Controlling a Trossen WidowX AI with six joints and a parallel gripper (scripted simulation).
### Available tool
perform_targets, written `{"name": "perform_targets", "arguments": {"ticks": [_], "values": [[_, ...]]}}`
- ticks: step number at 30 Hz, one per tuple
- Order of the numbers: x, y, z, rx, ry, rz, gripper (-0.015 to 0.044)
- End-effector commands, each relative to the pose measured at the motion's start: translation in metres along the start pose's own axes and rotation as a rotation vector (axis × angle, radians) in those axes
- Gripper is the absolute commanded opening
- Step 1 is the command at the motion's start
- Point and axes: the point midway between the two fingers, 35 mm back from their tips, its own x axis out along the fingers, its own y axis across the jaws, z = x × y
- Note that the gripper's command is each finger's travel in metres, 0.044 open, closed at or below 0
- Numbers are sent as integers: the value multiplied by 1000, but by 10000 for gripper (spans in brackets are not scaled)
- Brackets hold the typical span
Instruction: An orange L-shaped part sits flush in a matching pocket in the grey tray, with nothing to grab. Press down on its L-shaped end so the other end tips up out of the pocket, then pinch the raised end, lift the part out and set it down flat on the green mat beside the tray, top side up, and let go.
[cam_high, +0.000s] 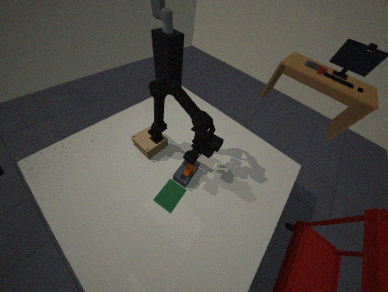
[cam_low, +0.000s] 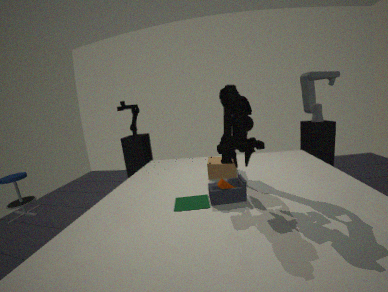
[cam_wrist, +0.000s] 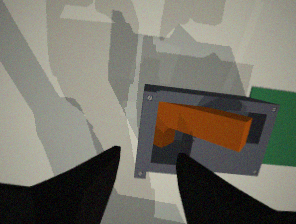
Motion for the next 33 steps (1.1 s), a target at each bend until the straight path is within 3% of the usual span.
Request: {"name": "perform_targets", "arguments": {"ticks": [1, 26, 30, 33], "values": [[-6, -1, -4, -7, 19, -5, 180], [-2, 0, -2, -1, 9, 0, 180], [-2, -8, 0, 179, 10, -2, 280], [-3, -22, 3, 475, 11, -7, 280]]}}
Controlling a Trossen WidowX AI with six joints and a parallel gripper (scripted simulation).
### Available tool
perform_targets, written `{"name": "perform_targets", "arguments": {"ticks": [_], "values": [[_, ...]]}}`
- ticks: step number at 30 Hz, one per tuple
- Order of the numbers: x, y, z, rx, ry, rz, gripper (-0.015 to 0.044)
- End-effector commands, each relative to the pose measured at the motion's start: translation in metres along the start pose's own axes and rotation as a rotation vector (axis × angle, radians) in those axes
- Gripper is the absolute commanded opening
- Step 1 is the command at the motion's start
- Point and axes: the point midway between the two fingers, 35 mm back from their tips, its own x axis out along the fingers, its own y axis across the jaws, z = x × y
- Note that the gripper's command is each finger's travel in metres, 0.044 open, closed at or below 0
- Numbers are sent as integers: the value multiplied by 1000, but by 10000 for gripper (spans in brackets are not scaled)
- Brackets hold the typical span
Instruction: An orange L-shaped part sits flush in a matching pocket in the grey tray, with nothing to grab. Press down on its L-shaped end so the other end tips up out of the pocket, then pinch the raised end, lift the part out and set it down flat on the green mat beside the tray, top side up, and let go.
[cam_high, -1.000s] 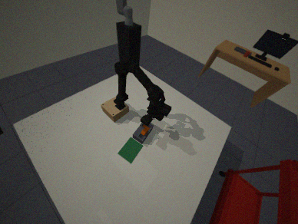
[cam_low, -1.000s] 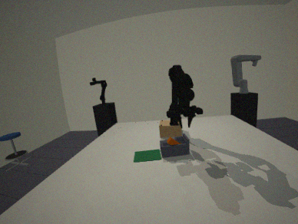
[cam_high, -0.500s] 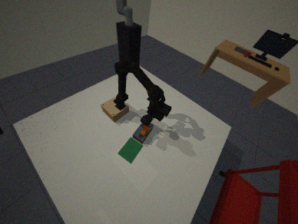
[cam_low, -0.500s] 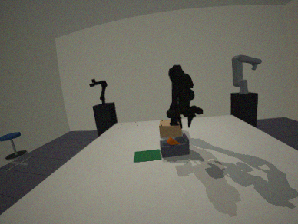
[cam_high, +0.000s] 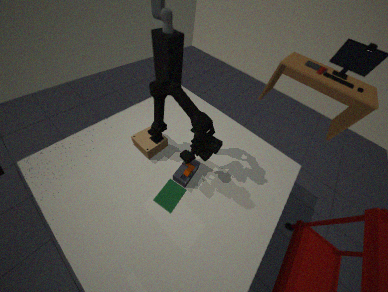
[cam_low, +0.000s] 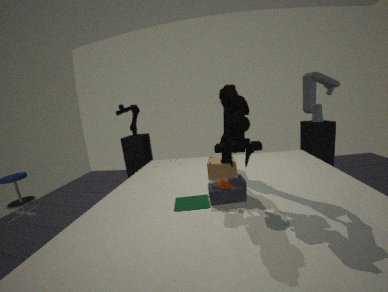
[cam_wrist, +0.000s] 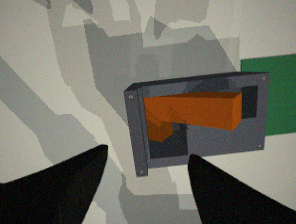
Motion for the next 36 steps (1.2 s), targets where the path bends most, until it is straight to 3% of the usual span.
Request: {"name": "perform_targets", "arguments": {"ticks": [1, 10, 23, 36], "values": [[-1, -16, 8, 356, 1, -2, 280], [-3, -62, 22, 1311, -1, -12, 280], [-2, -62, 23, 1330, -1, -12, 280], [30, -63, 23, 1330, -1, -12, 280]]}}
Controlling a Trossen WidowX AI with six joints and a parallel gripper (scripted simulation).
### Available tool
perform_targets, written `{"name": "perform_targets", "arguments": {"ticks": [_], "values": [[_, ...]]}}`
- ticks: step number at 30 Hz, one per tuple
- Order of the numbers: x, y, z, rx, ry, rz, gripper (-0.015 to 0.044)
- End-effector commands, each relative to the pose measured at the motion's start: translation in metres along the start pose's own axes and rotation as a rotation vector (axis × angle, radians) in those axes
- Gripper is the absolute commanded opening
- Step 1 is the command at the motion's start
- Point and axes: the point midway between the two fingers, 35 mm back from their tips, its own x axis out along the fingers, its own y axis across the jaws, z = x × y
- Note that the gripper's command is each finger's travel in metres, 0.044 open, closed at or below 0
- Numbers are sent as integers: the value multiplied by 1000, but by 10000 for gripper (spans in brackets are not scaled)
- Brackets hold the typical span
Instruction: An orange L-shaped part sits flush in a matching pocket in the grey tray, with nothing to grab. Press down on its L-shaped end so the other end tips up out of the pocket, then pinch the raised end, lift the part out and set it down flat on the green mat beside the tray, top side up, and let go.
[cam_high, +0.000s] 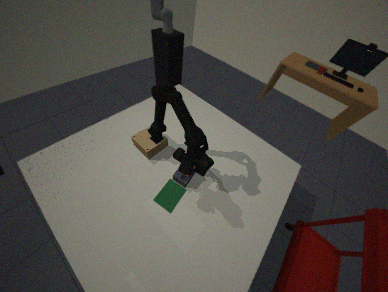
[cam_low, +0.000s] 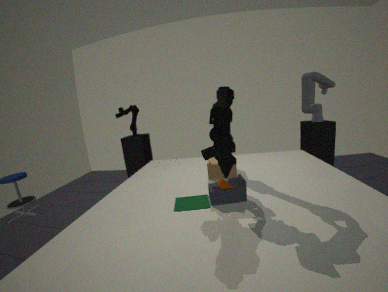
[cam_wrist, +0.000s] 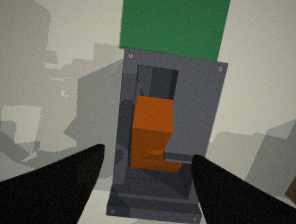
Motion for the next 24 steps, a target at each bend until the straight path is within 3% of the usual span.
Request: {"name": "perform_targets", "arguments": {"ticks": [1, 24], "values": [[6, -1, 1, 7, -4, -4, 280], [44, -1, 1, 7, -4, -4, 280]]}}
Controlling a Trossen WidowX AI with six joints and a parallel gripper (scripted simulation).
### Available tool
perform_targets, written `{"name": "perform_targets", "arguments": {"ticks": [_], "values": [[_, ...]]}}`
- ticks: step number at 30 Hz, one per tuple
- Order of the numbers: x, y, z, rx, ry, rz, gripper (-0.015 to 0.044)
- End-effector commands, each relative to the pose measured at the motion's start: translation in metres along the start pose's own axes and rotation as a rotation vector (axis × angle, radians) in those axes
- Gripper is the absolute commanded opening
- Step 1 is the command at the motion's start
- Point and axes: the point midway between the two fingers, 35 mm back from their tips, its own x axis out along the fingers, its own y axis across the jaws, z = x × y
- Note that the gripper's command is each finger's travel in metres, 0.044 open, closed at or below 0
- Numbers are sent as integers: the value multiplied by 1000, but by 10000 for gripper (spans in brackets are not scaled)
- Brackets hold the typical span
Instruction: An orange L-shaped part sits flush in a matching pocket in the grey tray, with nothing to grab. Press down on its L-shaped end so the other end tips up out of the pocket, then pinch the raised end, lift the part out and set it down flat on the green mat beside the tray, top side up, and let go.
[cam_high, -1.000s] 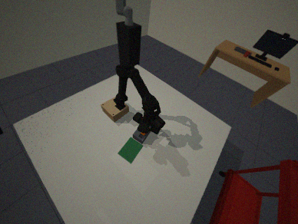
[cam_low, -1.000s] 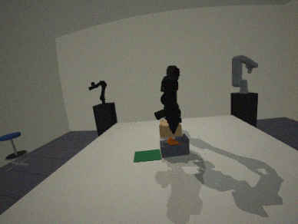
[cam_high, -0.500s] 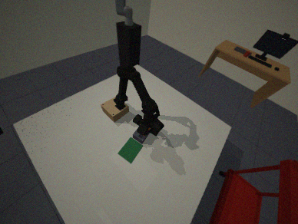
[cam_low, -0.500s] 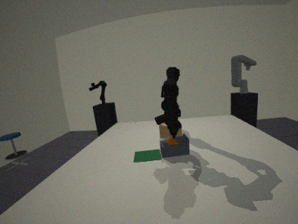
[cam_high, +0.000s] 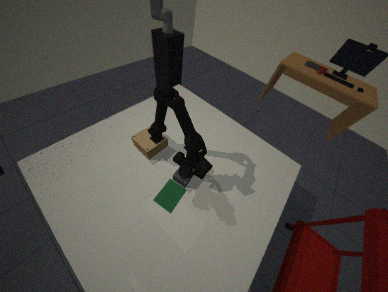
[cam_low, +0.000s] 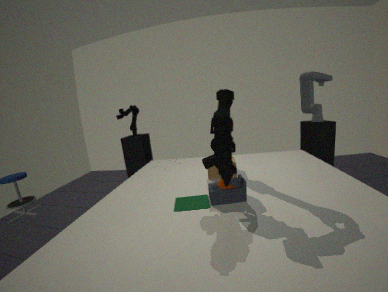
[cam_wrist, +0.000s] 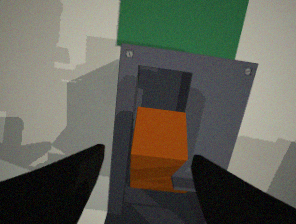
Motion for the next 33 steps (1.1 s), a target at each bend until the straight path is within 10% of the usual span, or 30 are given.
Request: {"name": "perform_targets", "arguments": {"ticks": [1, 8, 13, 33], "values": [[9, -3, 0, 7, -2, -10, 280], [15, -3, 0, 7, -2, -10, 280], [11, -1, 0, 0, 1, -3, 149], [9, -1, 0, 1, 1, -4, 0]]}}
